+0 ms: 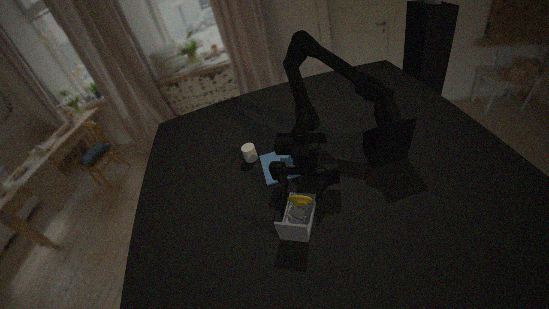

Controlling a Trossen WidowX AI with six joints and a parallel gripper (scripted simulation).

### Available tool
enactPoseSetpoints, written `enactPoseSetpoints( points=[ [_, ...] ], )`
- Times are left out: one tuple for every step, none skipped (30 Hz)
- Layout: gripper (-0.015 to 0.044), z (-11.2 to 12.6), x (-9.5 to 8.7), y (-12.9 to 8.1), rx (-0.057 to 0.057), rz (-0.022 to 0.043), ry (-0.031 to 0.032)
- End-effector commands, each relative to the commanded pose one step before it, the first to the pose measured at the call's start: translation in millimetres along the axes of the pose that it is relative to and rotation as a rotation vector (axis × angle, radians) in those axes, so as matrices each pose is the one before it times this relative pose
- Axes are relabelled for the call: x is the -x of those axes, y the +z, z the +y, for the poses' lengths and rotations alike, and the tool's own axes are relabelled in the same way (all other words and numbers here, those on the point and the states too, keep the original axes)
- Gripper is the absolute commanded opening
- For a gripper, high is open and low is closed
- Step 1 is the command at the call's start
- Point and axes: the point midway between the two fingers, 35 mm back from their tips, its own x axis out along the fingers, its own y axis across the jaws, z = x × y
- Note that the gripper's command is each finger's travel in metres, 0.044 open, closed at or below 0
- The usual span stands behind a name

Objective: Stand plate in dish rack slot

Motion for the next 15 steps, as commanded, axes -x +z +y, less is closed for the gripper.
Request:
enactPoseSetpoints(
  points=[
    [0.04,-0.47,0.12,1.79,0.0004,0.00056,0.00039],
    [0.04,-1.26,0.38,5.4,0.0007,0.00162,0.00117],
    [0.04,-1.83,0.66,9.09,0.0011,0.0023,0.00157],
    [0.04,-1.85,0.9,11.82,0.0013,0.00219,0.00135],
    [0.04,-1.29,0.97,12.03,0.001,0.0013,0.00066],
    [0.04,-0.71,1.05,12.09,0.0008,0.00033,0.00003],
    [0.04,-0.14,1.12,12.12,0.0005,-0.00067,-0.00054],
    [0.04,0.43,1.2,12.1,0.0002,-0.00172,-0.00103],
    [0.04,0.99,1.28,12.05,-0.0001,-0.00279,-0.00144],
    [0.04,1.52,1.35,11.84,-0.0005,-0.00385,-0.00175],
    [0.04,-3.37,0.43,8.95,-0.0005,-0.00379,-0.00173],
    [0.04,-1.92,0.31,5.64,-0.0004,-0.0026,-0.0011],
    [0.04,-0.61,0.11,1.9,-0.0002,-0.00091,-0.00037],
    [0.04,0.0,0.0,0.0,0.0,0.0,0.0],
    [0.04,0.0,0.0,0.0,0.0,0.0,0.0]
  ],
)
